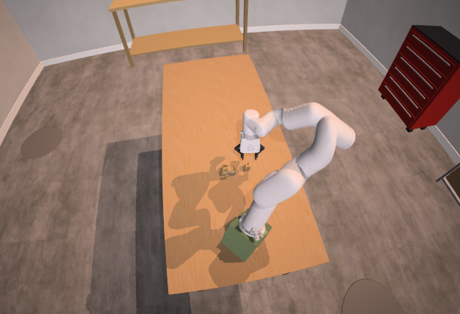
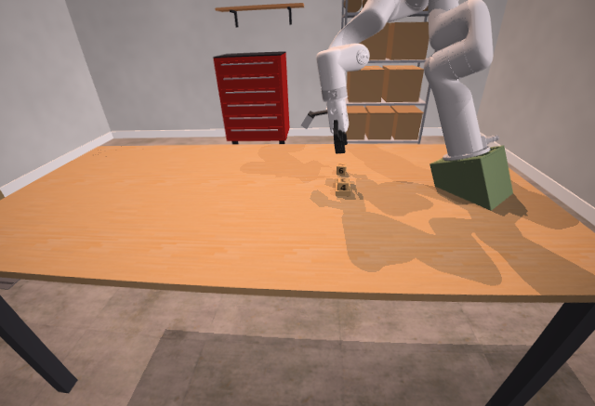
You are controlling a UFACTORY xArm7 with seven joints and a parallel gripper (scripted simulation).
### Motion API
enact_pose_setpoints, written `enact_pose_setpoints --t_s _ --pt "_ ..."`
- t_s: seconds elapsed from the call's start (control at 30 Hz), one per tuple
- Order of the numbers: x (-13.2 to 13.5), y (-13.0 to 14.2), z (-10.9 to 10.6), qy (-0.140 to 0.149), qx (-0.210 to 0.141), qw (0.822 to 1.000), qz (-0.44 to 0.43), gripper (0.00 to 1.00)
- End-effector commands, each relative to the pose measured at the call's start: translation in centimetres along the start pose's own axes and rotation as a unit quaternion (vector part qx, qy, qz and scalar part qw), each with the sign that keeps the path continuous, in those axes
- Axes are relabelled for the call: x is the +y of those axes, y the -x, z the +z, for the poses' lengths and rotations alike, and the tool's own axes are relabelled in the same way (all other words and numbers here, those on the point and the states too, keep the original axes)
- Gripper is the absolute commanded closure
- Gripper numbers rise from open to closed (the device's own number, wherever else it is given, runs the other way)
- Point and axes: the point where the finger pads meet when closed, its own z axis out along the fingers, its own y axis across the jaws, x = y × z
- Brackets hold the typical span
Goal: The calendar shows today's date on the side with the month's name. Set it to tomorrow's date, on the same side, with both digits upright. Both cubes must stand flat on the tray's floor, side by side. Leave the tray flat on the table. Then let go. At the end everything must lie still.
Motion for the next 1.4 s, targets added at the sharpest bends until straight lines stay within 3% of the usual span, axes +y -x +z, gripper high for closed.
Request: enact_pose_setpoints --t_s 0.0,0.23,0.27,0.93,1.23,1.37 --pt "-0.17 0.1 -0.15 -0.002 0.068 0.998 0.001 0.29" --pt "-0.32 0.5 -0.23 -0.004 0.082 0.997 0.0 0.29" --pt "-0.32 0.5 -0.23 -0.004 0.082 0.997 0.0 0.0" --pt "-0.32 0.5 -0.24 -0.004 0.082 0.997 -0.011 0.0" --pt "-0.29 0.52 -0.37 0.009 0.082 0.985 -0.153 0.0" --pt "-0.28 0.53 -0.42 0.015 0.082 0.971 -0.224 0.0"
